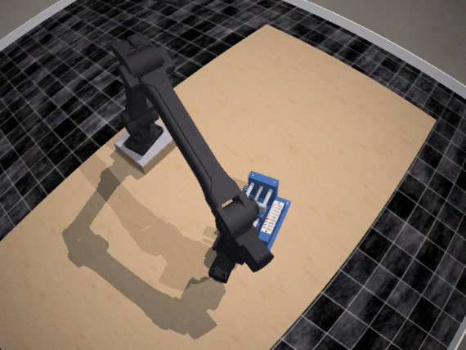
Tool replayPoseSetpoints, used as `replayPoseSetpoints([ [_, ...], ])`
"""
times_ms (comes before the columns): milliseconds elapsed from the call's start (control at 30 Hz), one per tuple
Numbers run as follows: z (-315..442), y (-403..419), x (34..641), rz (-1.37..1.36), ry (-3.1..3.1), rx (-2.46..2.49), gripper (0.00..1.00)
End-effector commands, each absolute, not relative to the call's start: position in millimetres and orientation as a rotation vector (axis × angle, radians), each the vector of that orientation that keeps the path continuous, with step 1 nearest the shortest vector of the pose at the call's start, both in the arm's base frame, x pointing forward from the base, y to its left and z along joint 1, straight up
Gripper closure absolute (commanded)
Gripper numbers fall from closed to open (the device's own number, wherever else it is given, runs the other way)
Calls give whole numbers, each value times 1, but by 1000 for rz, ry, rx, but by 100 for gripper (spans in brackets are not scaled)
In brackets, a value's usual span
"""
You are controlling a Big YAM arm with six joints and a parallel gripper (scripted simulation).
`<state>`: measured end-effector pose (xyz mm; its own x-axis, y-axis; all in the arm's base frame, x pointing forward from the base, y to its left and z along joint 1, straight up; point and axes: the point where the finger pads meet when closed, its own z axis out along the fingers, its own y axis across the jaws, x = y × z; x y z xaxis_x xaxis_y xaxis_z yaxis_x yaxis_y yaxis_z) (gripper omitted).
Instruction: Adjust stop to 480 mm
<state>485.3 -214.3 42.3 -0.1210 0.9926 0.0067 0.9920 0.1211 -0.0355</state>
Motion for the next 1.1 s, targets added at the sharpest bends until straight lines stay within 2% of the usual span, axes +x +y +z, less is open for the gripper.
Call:
replayPoseSetpoints([
  [0, 107, -225, 505, -41, -2419, -2127, 94],
  [267, 101, -217, 500, -39, -2419, -2117, 94],
  [633, 86, -223, 459, -15, -2379, -2103, 94],
  [1067, 80, -220, 466, -22, -2400, -2108, 94],
])
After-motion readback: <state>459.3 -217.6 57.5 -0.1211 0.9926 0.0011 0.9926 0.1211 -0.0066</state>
